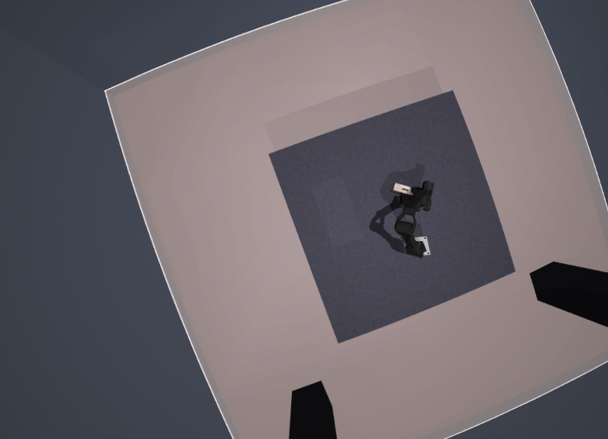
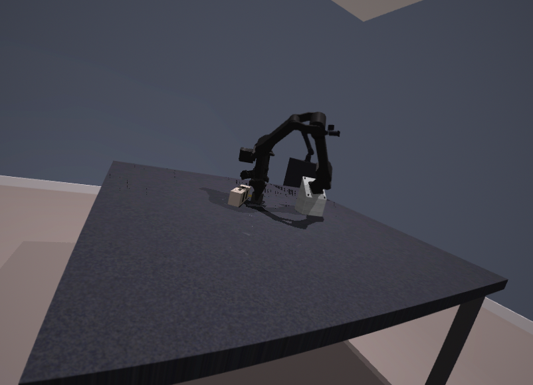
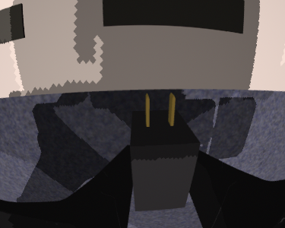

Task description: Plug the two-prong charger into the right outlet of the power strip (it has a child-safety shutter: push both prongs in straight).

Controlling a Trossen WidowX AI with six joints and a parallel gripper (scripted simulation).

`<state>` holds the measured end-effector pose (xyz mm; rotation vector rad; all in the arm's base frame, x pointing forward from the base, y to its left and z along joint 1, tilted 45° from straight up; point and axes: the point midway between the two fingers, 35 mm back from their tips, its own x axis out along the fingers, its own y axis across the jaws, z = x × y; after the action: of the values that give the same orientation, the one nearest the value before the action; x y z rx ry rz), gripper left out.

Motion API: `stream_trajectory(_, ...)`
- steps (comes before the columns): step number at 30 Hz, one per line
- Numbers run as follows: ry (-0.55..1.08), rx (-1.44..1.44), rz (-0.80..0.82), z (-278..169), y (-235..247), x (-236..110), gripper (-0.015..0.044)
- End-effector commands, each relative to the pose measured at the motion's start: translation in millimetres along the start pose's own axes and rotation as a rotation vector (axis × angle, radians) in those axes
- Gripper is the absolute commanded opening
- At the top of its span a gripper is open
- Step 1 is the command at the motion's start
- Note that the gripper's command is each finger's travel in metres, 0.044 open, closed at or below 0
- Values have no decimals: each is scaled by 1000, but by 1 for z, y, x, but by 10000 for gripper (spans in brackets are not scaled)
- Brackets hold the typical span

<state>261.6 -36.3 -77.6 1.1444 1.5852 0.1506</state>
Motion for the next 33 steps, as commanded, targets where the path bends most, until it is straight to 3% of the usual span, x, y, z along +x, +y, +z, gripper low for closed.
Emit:
stream_trajectory(1,-3,4,5,2,2,-1,0)
stream_trajectory(33,-3,4,5,4,1,-1,0)
